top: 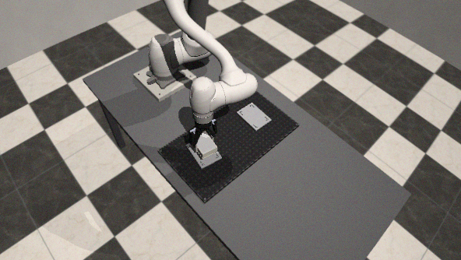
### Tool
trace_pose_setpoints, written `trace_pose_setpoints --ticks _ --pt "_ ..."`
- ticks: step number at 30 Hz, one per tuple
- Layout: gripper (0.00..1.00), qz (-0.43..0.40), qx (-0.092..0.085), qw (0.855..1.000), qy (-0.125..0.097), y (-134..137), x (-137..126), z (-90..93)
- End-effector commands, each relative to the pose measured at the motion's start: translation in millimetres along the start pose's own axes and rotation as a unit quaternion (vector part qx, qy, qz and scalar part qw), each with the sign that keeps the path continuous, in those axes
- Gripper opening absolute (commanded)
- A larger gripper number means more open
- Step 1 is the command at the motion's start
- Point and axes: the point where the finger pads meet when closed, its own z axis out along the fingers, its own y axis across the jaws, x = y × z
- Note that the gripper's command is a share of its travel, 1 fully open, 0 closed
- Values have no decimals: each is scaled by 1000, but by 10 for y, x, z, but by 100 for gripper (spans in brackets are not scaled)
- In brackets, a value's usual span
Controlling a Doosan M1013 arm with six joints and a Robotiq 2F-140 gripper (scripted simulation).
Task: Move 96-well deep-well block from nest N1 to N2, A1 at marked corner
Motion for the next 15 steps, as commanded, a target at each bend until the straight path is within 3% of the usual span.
trace_pose_setpoints --ticks 1,15 --pt "0 0 0 1000 0 0 0 12" --pt "0 0 0 1000 0 -1 1 245"
